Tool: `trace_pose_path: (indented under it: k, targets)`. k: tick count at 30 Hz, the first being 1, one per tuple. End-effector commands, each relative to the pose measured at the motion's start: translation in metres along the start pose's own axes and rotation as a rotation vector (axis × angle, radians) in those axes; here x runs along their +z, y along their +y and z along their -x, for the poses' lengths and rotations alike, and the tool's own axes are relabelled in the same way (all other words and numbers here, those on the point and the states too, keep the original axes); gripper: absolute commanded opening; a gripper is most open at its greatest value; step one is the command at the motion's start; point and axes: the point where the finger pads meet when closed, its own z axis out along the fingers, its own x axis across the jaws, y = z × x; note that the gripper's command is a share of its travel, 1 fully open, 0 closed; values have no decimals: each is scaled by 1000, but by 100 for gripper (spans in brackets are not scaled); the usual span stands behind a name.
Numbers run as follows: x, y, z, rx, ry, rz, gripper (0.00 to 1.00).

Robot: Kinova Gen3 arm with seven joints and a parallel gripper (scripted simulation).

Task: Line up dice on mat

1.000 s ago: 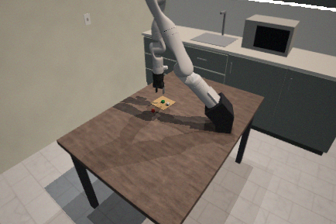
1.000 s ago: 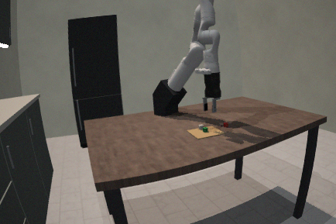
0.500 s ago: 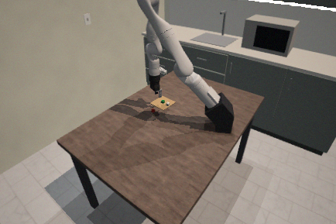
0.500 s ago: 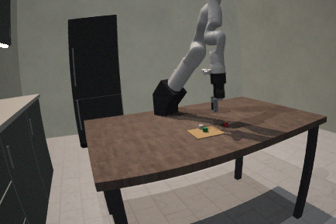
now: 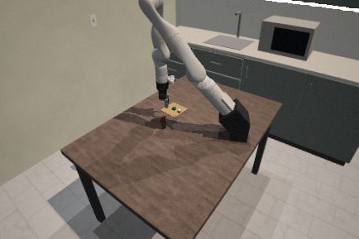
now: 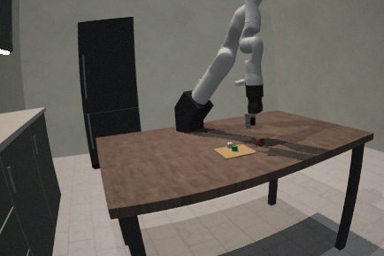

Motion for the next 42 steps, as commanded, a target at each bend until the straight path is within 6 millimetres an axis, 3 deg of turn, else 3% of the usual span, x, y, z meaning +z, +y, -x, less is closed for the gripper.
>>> trace_pose_path:
  k: [1,13,27,41,42]
  targets:
    - [1,3,-1,113,-9,0,100]
    - [8,15,-21,472,-8,1,100]
    - [11,21,-30,643,-8,2,100]
    - [12,23,-31,673,-8,2,100]
    - [12,23,-31,673,-8,2,70]
